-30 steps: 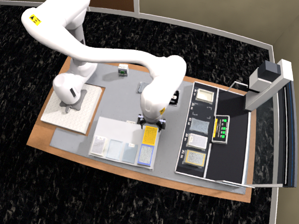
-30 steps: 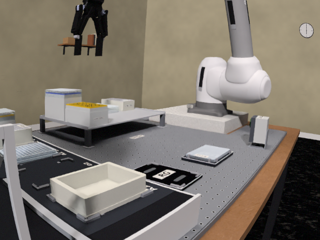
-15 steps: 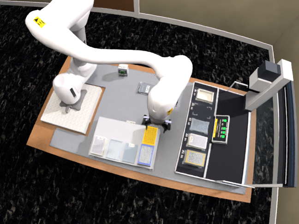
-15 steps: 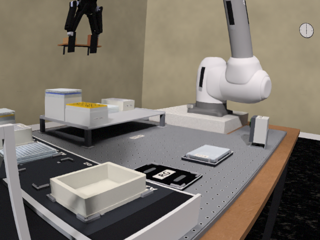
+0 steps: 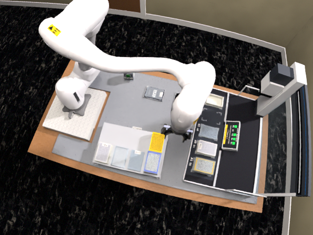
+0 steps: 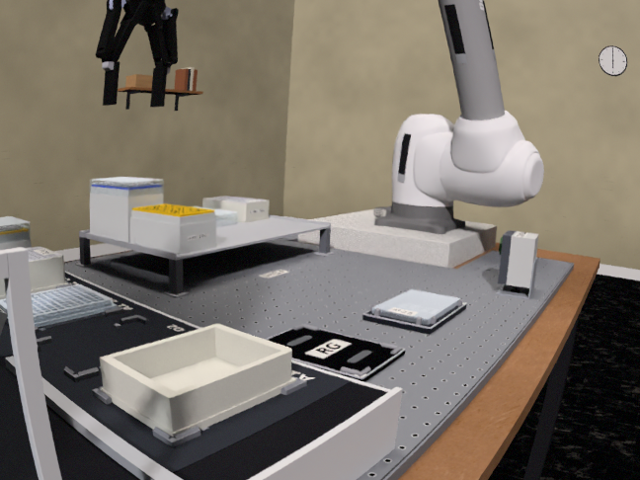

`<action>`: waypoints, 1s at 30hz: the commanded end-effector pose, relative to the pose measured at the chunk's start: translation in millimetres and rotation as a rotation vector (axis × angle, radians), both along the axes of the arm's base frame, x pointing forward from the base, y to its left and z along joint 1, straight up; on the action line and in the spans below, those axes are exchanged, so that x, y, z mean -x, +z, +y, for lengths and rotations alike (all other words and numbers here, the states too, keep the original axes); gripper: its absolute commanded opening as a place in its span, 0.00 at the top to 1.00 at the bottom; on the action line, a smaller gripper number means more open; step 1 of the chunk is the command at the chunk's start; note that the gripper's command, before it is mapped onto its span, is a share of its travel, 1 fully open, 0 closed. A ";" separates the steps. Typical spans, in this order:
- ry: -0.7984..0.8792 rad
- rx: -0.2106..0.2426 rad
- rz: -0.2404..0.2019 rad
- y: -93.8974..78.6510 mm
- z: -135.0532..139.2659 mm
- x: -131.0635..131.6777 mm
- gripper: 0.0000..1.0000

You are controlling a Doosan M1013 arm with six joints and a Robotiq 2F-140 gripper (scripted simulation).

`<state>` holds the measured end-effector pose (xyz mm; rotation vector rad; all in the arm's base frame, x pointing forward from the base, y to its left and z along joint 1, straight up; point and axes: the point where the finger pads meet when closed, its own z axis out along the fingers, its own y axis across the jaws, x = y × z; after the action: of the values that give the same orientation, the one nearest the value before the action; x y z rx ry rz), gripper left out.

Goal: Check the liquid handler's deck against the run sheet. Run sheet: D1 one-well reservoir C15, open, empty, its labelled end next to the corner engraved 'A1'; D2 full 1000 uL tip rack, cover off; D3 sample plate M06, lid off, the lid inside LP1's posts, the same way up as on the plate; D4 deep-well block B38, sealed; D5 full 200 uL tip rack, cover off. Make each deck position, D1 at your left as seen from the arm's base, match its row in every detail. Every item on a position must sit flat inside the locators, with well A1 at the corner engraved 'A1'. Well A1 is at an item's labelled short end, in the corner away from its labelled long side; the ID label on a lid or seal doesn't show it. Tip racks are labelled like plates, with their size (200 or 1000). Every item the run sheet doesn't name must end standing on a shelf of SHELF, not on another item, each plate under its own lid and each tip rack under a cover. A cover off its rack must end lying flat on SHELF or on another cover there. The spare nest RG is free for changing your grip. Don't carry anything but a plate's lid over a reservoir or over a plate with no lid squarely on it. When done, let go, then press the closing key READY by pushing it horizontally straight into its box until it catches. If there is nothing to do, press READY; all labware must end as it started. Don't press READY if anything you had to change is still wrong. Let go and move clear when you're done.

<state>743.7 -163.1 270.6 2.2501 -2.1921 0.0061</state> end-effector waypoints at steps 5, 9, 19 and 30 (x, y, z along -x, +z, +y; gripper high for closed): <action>0.000 0.000 -0.001 0.3 -0.6 -38.1 0.33; 0.000 0.000 -0.001 0.0 -0.7 -48.1 0.33; -0.001 0.000 -0.001 -0.7 3.8 -76.5 0.33; -0.001 0.000 -0.001 -0.8 48.9 -77.2 0.33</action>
<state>820.4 -126.1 268.6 2.2491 -2.1925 0.0052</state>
